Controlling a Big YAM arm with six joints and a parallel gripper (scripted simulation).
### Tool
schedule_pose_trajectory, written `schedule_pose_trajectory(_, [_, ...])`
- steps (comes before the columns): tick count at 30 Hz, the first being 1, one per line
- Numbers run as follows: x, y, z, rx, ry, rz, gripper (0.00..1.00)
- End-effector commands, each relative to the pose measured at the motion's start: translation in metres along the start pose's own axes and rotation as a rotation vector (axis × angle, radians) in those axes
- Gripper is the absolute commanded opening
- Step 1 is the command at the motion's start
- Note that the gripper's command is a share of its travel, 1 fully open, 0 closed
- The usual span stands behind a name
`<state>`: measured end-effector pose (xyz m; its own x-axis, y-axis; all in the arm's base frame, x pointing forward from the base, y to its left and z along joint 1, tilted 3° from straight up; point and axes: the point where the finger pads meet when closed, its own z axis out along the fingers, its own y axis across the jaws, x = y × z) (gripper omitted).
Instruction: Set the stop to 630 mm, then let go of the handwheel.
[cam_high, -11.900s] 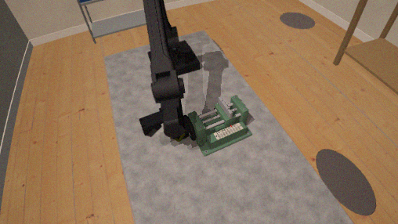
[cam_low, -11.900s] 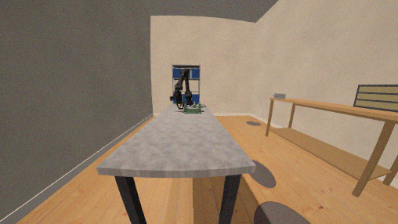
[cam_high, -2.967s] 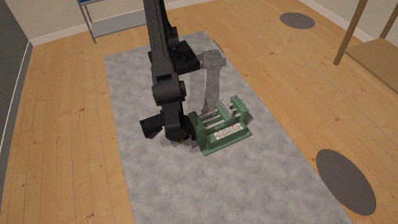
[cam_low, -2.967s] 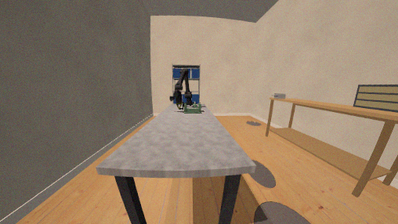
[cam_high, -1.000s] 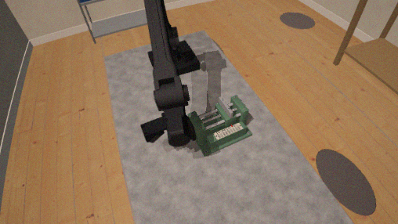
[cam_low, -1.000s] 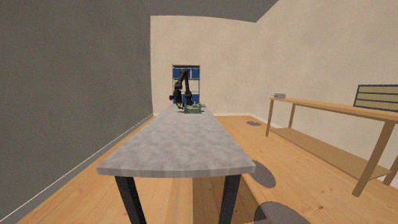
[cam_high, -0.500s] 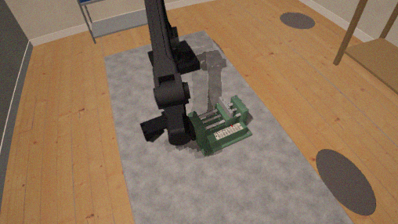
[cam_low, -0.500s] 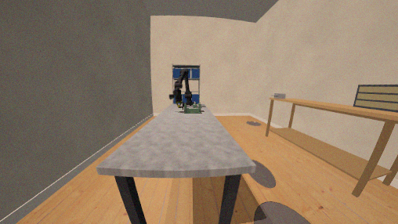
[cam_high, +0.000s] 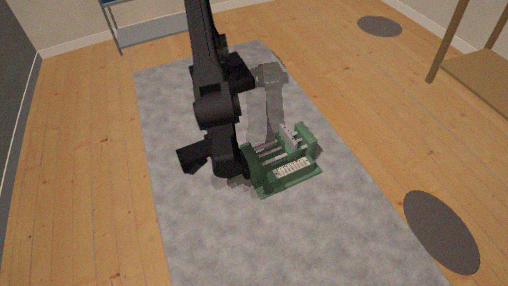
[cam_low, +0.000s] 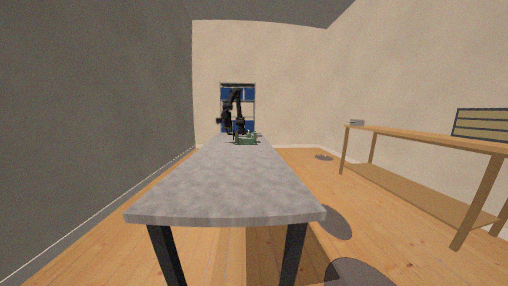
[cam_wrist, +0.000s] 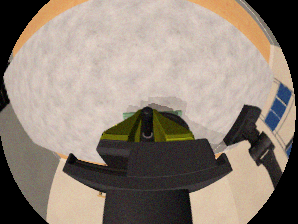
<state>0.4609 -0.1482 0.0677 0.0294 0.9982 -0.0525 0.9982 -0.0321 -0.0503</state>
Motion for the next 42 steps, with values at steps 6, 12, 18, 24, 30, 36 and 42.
schedule_pose_trajectory(6, [0.000, 0.035, -0.076, -0.166, -0.032, -0.004, 0.06])
schedule_pose_trajectory(12, [0.000, -0.002, -0.053, -0.110, -0.020, -0.015, 0.06])
schedule_pose_trajectory(18, [-0.004, -0.038, -0.052, -0.084, -0.013, -0.003, 0.06])
schedule_pose_trajectory(24, [0.005, -0.042, -0.052, -0.085, -0.013, -0.021, 0.06])
schedule_pose_trajectory(30, [-0.006, -0.053, -0.036, -0.105, -0.022, -0.002, 0.06])
schedule_pose_trajectory(36, [-0.005, -0.074, -0.019, -0.080, -0.018, -0.003, 0.06])
schedule_pose_trajectory(42, [-0.005, -0.079, -0.014, -0.079, -0.020, -0.003, 0.06])
